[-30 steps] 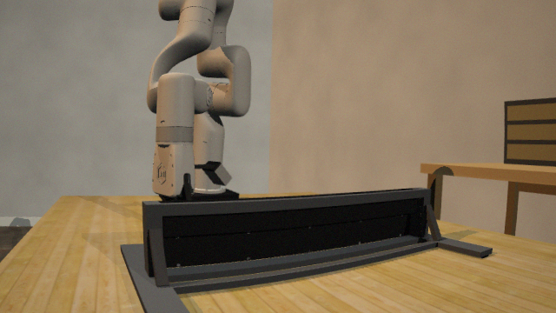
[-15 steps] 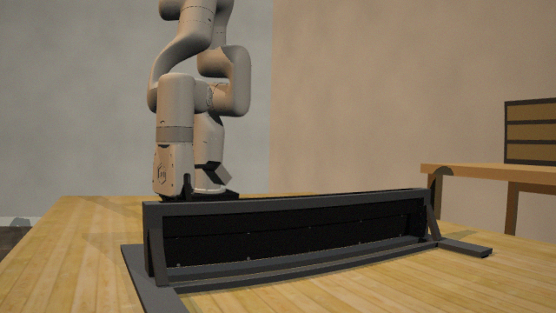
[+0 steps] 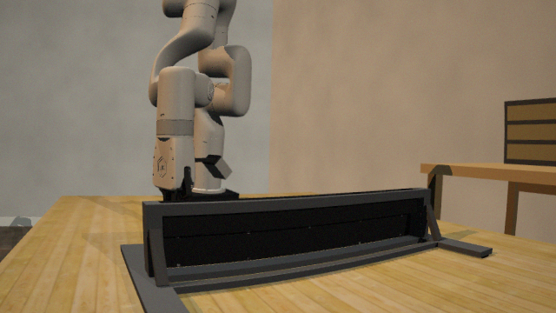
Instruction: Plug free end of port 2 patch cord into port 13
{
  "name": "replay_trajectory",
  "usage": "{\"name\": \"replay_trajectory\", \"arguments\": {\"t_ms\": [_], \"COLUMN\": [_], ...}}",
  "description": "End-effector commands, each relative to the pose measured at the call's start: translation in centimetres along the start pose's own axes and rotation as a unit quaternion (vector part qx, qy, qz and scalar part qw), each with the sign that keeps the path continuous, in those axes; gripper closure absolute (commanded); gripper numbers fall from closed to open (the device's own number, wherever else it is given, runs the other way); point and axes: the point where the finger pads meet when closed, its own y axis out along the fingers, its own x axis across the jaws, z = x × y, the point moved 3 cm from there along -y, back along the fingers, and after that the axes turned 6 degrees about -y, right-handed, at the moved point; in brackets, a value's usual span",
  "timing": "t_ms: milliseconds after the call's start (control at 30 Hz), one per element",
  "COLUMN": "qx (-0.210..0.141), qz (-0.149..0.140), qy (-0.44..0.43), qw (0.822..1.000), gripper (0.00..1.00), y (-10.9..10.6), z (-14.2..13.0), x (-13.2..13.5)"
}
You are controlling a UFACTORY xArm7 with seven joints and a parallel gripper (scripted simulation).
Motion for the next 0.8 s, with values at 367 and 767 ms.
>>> {"name": "replay_trajectory", "arguments": {"t_ms": [367, 767], "qx": [-0.002, -0.002], "qz": [-0.002, -0.002], "qy": [0.0, 0.0], "qw": [1.0, 1.0], "gripper": [1.0, 1.0], "y": [-2.4, -4.0], "z": [-0.2, -0.1], "x": [0.1, 0.1]}}
